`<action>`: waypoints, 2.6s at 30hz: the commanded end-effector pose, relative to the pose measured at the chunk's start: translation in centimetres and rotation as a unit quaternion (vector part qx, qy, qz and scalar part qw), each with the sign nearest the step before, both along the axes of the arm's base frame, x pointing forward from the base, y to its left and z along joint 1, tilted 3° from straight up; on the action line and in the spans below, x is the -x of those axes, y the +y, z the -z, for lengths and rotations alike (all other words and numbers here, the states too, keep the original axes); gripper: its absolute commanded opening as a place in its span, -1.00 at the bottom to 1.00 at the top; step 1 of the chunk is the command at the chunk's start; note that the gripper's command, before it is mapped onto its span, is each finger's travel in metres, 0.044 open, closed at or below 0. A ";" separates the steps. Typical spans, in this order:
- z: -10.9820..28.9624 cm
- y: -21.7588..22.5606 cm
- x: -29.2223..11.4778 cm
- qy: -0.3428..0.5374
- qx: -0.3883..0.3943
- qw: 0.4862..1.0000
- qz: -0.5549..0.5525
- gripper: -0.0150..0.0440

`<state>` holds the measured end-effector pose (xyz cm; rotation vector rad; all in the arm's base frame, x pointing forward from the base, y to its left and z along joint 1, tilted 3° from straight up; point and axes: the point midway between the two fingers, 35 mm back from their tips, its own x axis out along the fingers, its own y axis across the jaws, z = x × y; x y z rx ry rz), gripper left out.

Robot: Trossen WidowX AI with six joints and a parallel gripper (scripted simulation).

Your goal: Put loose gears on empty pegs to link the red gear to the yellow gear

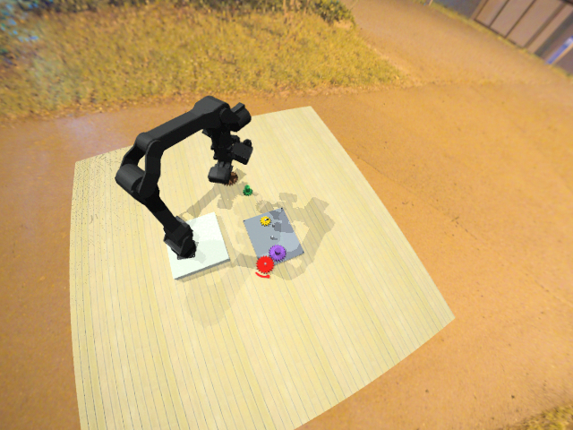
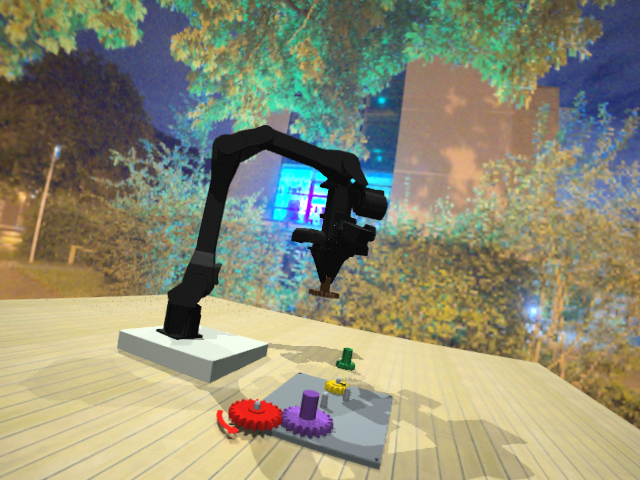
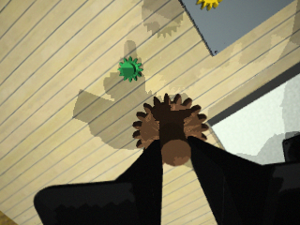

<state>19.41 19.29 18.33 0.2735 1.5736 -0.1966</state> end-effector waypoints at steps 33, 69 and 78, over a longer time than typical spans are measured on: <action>2.6 -4.6 -5.7 -0.003 -0.005 1.000 0.011 -0.49; 5.9 -11.3 -10.2 -0.006 0.001 1.000 0.004 -0.49; 6.7 -13.2 -11.0 -0.007 0.003 1.000 0.002 -0.49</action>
